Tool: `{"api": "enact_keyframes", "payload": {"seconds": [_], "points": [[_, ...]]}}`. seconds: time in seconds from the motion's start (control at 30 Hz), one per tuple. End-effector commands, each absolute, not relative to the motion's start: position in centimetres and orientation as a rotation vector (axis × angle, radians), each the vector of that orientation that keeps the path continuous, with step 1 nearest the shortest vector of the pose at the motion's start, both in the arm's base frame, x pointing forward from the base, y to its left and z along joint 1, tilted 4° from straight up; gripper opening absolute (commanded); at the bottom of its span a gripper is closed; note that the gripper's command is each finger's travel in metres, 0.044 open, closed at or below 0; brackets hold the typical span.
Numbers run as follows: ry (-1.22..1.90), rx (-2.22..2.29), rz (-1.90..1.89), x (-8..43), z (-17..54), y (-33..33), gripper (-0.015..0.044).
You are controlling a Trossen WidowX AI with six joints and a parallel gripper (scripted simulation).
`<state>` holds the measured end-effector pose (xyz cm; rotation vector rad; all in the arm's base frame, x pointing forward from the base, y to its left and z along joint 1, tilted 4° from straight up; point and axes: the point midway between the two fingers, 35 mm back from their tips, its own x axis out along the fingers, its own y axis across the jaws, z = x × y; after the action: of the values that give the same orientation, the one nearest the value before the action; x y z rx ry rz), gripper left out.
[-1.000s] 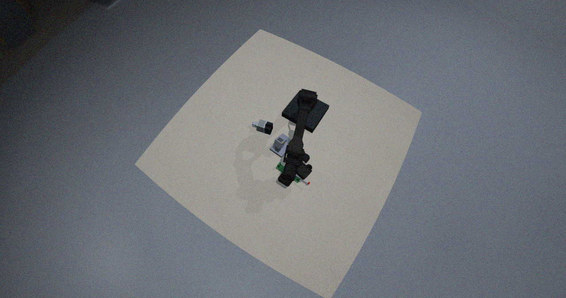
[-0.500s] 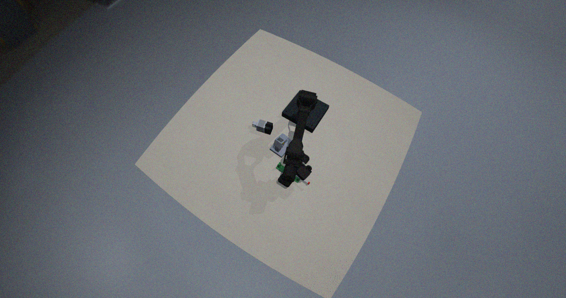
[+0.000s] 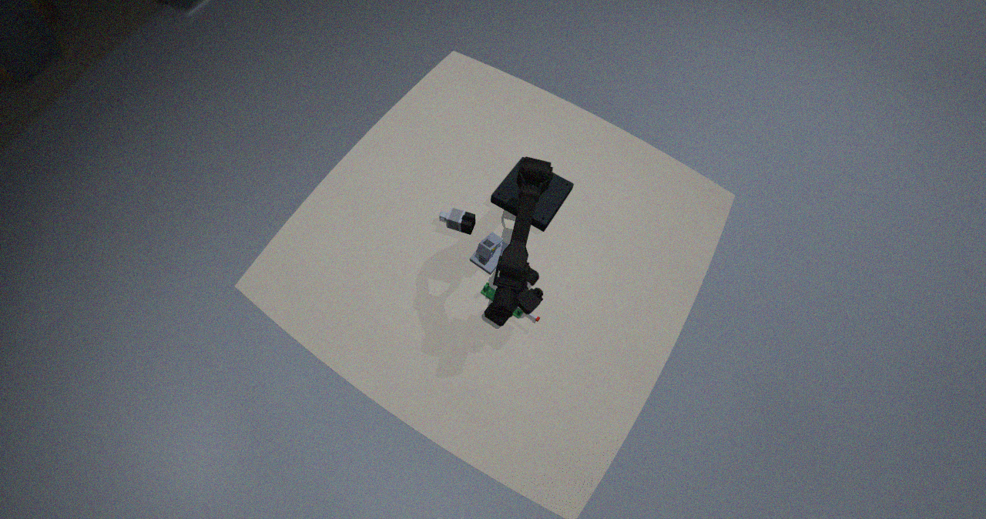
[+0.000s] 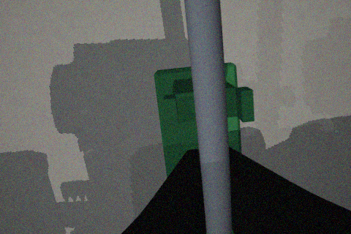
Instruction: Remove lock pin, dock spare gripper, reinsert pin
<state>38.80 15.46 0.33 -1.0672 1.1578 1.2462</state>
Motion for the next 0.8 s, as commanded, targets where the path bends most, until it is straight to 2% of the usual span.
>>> {"api": "enact_keyframes", "payload": {"seconds": [0.0,0.77], "points": [[1.160,-1.069,1.248,38.8,0.2,15.4,0.0000],[1.175,-1.063,1.255,38.7,3.3,15.4,0.0000]]}}
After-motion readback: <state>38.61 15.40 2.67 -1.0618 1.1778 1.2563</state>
